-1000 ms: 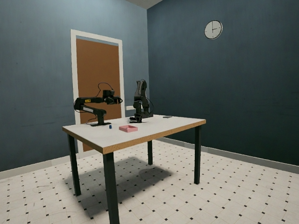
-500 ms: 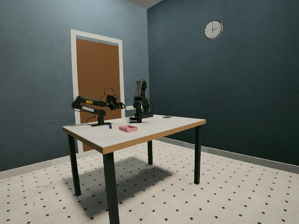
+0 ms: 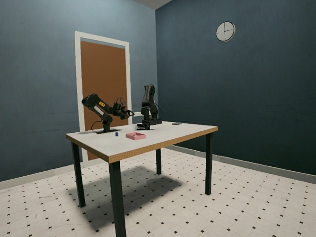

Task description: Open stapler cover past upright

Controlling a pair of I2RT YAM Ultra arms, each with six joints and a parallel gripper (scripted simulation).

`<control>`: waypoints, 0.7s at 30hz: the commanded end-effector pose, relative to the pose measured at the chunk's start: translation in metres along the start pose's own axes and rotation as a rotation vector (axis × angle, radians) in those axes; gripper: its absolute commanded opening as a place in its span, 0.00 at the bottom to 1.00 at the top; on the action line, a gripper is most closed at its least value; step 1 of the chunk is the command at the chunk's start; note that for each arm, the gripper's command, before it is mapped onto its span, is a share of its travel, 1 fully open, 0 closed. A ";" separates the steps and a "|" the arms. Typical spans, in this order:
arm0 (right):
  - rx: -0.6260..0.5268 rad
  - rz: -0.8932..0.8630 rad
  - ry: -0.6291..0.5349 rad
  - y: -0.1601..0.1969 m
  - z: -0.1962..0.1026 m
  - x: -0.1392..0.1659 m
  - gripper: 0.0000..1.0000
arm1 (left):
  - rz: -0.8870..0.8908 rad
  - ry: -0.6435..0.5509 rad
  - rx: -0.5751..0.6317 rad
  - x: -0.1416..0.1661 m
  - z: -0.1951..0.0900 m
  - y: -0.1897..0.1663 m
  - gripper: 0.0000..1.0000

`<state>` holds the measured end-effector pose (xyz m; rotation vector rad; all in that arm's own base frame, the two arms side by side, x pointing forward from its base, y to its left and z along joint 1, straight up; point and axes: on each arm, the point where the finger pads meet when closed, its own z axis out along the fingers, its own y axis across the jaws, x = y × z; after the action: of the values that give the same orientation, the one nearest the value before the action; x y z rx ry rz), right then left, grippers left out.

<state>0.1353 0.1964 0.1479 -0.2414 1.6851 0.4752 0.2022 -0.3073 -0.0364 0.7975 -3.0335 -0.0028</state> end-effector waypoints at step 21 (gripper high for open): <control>-0.181 -0.241 -0.012 0.064 -0.050 0.089 1.00 | -0.006 -0.005 0.011 -0.002 -0.004 -0.001 0.33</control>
<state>0.0526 0.2354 0.0658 -0.6563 1.5755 0.4046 0.2022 -0.3073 -0.0364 0.7975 -3.0335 -0.0028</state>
